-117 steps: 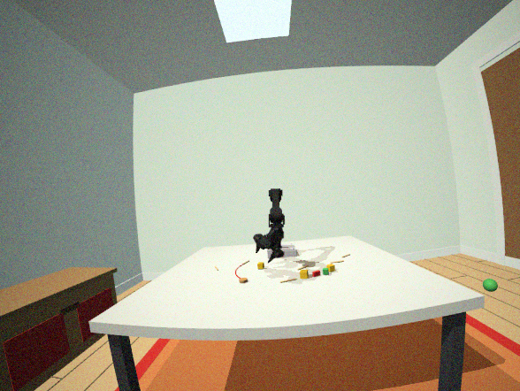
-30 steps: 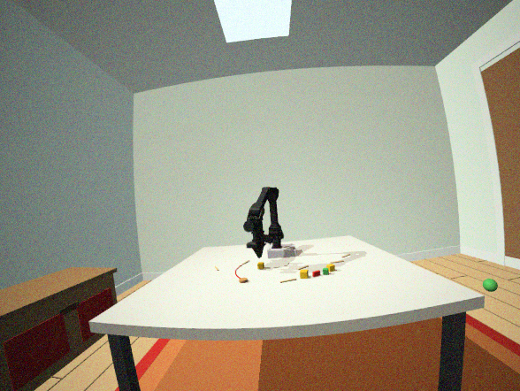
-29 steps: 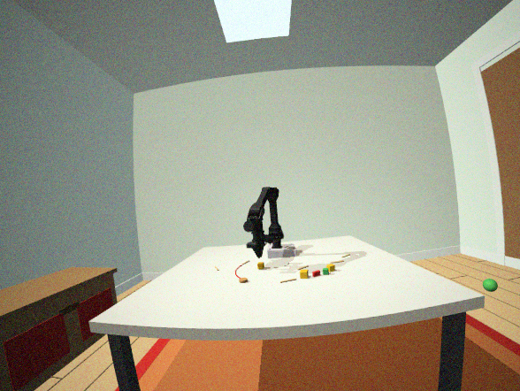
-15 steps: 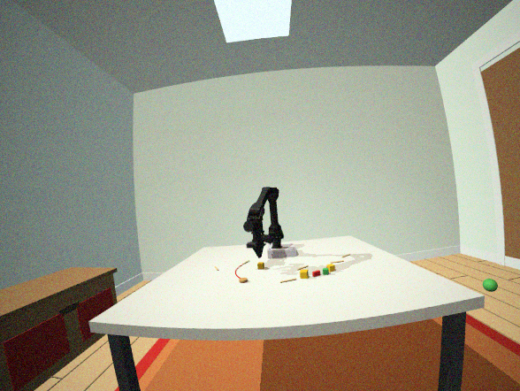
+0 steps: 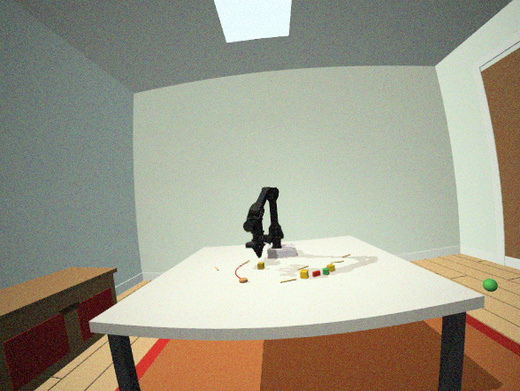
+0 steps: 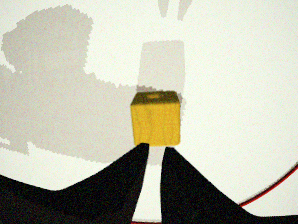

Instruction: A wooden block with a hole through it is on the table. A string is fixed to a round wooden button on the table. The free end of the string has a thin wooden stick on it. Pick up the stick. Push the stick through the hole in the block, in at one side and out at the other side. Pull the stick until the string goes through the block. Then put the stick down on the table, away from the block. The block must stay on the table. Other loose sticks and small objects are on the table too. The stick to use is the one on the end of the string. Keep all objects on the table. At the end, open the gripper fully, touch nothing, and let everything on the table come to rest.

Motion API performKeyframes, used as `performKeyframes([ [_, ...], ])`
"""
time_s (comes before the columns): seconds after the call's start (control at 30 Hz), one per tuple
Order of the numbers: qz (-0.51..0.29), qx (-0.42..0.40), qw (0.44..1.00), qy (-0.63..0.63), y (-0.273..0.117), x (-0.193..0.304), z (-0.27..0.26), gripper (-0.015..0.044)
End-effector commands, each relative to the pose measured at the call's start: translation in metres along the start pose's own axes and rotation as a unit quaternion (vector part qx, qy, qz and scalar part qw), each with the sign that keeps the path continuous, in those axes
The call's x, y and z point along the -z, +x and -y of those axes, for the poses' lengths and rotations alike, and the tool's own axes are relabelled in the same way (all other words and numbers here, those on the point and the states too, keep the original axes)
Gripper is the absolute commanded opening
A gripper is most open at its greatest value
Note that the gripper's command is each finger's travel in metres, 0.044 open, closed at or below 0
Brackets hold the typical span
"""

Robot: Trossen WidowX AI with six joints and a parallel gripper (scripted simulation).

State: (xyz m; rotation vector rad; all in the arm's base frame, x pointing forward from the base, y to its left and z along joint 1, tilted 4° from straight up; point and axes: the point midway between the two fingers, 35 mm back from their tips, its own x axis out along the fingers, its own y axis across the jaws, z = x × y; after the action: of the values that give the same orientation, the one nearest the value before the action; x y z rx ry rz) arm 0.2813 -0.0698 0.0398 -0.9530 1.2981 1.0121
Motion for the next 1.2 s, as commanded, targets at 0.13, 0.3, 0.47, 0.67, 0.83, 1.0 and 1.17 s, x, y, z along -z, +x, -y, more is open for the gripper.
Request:
performKeyframes([
  [0.13,-0.001,0.0,0.947,0.321,0.0,0.023,-0.003,0.021],
  [0.3,-0.001,0.001,0.823,0.568,0.0,0.041,-0.007,0.0341],
  [0.47,-0.001,0.002,0.636,0.772,0.0,0.058,-0.012,0.044],
  [0.67,-0.001,0.003,0.349,0.937,-0.001,0.078,-0.02,0.044],
  [0.83,-0.001,0.003,0.079,0.997,0.0,0.094,-0.027,0.044],
  [1.0,-0.001,0.003,-0.133,0.991,0.0,0.107,-0.034,0.044],
  [1.17,0.0,0.004,-0.331,0.944,0.0,0.118,-0.041,0.044],
])
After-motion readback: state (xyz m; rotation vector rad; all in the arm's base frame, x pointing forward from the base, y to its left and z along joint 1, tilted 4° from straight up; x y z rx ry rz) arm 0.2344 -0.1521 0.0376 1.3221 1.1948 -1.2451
